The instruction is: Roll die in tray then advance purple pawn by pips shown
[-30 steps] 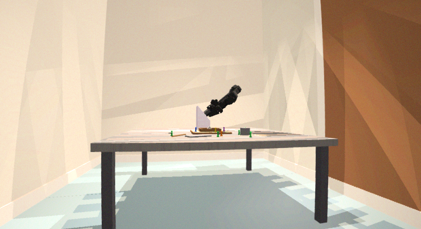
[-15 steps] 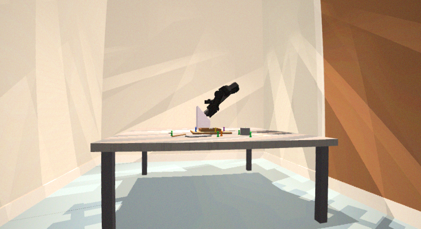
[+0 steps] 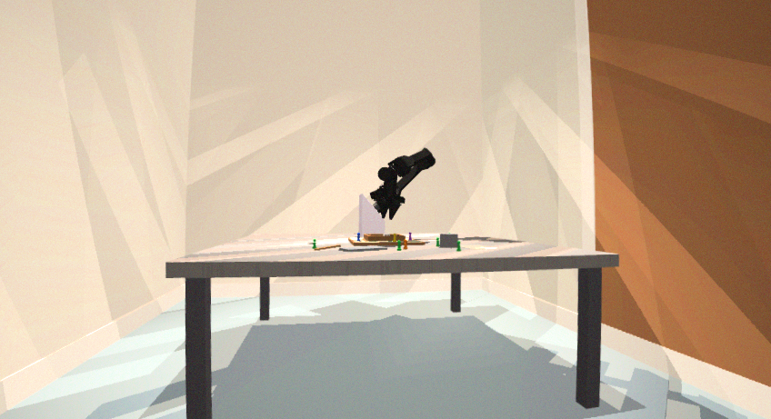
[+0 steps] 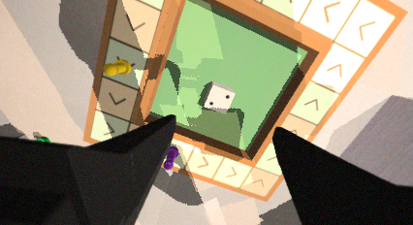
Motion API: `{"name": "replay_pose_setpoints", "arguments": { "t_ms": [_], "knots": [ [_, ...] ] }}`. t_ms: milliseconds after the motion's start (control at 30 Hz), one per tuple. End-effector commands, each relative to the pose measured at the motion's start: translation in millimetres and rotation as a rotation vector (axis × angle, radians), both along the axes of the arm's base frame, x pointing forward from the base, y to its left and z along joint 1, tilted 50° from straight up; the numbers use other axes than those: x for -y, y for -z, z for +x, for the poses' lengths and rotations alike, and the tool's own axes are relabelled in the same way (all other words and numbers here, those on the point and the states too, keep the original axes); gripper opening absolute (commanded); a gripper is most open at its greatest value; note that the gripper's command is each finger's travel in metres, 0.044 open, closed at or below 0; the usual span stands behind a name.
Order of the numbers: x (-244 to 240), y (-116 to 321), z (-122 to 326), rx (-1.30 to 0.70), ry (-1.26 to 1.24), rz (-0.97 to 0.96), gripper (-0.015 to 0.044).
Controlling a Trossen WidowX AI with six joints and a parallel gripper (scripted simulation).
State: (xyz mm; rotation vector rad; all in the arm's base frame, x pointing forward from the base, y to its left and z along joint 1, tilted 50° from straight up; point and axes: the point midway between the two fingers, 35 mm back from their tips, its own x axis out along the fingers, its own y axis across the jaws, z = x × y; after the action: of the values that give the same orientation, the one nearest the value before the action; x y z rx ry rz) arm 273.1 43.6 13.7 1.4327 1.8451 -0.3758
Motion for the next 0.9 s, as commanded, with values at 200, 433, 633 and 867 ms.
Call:
{"name": "replay_pose_setpoints", "arguments": {
  "t_ms": [200, 433, 633, 867],
  "knots": [
    [-76.4, -53.1, 12.0, 0.939, -0.85, 0.166, 0.02],
    [-81.8, -57.3, 11.8, 1.002, -0.902, 0.178, 0.02],
    [-81.8, -57.3, 11.8, 1.002, -0.902, 0.178, 0.02],
    [-83.0, -56.8, 11.8, 1.002, -0.902, 0.178, 0.02]
  ]
}}
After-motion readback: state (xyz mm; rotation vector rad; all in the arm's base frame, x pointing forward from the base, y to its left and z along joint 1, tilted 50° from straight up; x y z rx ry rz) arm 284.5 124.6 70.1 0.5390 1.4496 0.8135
